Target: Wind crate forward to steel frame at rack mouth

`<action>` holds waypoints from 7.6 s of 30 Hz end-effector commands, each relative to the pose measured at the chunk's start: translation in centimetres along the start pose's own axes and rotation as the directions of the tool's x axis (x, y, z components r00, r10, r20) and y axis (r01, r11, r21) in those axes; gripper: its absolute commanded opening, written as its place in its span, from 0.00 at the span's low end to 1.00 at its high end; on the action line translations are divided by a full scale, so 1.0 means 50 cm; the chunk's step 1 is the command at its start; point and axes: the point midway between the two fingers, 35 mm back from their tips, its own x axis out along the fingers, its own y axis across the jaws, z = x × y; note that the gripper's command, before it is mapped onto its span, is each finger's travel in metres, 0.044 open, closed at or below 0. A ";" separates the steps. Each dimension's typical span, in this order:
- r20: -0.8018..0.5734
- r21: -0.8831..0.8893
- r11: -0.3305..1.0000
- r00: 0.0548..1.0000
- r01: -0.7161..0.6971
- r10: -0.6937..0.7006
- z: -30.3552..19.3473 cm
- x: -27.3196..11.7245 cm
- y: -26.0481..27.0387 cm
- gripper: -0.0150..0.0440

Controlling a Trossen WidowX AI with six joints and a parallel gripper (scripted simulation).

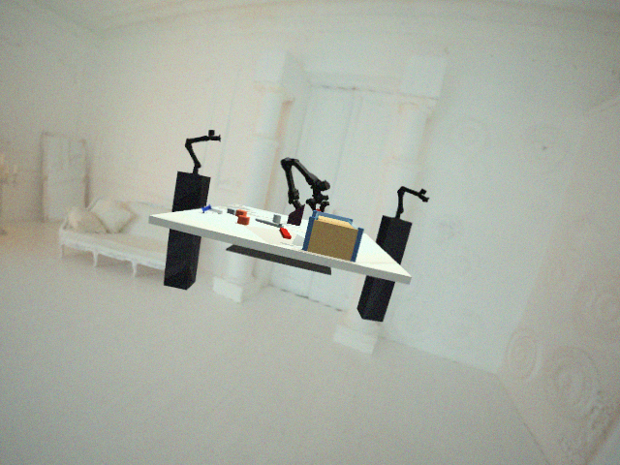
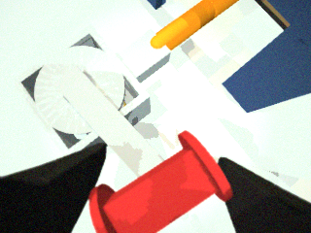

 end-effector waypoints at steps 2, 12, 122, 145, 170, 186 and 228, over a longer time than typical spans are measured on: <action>0.000 0.000 1.000 1.000 0.000 0.000 0.000 0.000 0.000 0.79; 0.000 0.000 1.000 1.000 -0.001 0.001 0.012 -0.020 0.001 0.87; -0.140 0.705 0.629 0.934 0.326 -0.327 0.020 -0.054 0.011 1.00; -0.145 0.705 0.627 0.933 0.331 -0.330 -0.013 0.001 0.009 1.00; -0.145 0.705 0.627 0.933 0.331 -0.330 -0.012 0.002 0.008 0.25; -0.145 0.705 0.627 0.933 0.331 -0.330 -0.003 0.006 -0.001 0.25; -0.143 0.707 0.625 0.932 0.332 -0.332 0.082 0.045 -0.043 0.25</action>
